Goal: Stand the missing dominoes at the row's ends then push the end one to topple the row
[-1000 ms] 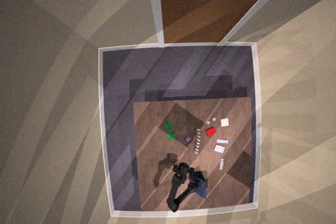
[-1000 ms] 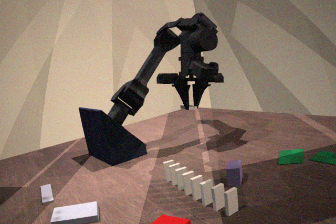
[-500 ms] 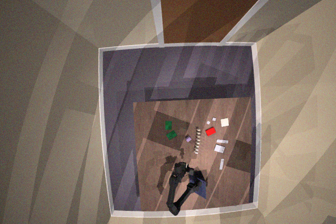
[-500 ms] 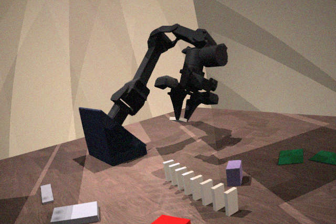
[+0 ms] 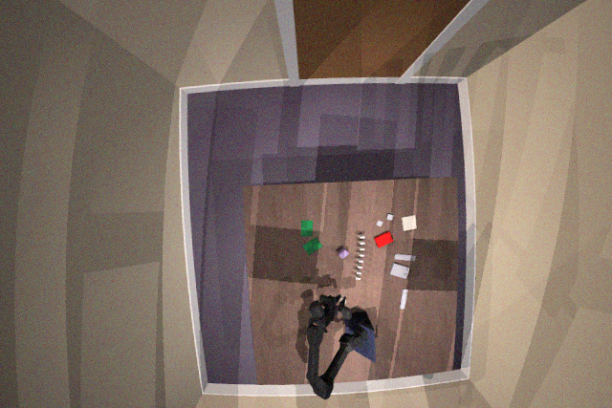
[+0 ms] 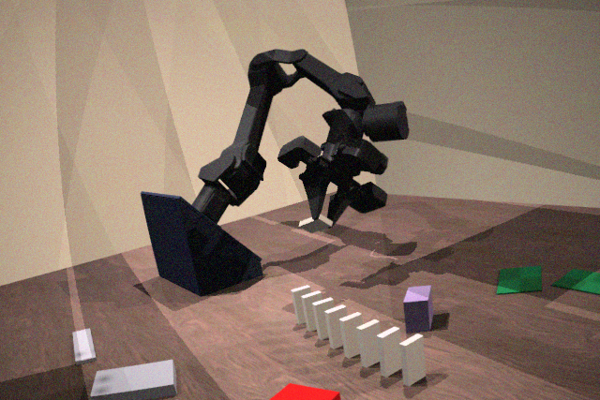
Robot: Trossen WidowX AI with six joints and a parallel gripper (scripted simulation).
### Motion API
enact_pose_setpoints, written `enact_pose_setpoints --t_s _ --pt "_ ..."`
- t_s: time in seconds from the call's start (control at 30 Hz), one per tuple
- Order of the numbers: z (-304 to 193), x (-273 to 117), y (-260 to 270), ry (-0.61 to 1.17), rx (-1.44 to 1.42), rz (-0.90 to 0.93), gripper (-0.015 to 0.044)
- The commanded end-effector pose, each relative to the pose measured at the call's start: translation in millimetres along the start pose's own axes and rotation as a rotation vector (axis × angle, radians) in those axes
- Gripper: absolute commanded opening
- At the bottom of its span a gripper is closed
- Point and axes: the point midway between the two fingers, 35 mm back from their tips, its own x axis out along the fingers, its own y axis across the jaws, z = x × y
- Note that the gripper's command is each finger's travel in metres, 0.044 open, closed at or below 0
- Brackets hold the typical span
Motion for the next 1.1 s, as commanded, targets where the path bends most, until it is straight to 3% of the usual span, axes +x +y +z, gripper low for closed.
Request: enact_pose_setpoints --t_s 0.0,0.53,1.07 --pt "2 2 1 -0.101 0.017 -0.039 0.0107" --pt "12 -8 14 -0.489 0.132 -0.054 0.0107" --pt "10 -32 24 -0.846 0.356 0.104 0.0107"
